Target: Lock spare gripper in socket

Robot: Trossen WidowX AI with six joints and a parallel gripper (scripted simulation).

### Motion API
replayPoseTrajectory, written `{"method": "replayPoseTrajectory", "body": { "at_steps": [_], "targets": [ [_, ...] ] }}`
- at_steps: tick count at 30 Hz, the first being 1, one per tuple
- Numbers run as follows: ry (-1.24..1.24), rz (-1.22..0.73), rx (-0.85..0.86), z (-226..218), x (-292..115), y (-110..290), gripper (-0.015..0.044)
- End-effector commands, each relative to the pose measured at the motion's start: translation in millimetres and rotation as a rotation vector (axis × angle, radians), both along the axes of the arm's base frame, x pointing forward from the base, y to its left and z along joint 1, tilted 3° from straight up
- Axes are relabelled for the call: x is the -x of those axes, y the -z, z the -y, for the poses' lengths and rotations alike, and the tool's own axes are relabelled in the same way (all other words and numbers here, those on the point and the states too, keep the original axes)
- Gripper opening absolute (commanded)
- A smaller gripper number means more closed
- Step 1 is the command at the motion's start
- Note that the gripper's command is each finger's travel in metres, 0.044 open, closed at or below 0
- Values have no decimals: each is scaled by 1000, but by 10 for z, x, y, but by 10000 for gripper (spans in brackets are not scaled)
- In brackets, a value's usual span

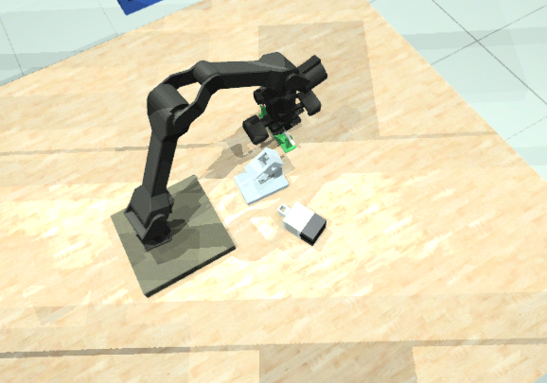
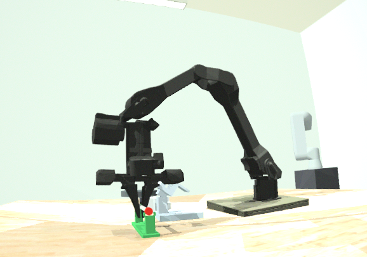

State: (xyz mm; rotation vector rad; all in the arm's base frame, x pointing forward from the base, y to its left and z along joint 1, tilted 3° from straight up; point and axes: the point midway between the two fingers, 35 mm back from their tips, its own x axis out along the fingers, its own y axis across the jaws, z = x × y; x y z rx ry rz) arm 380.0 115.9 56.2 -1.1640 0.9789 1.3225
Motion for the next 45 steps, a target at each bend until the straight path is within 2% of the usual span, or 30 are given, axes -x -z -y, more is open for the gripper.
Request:
{"method": "replayPoseTrajectory", "body": {
  "at_steps": [1,8,20,25,45],
  "targets": [
    [1,-7,2,1,9,36,0],
    [0,0,0,0,0,1,0],
    [0,0,0,0,0,1,315],
    [0,-3,0,8,12,-139,440],
    [5,-1,0,32,30,-598,440]
  ]
}}
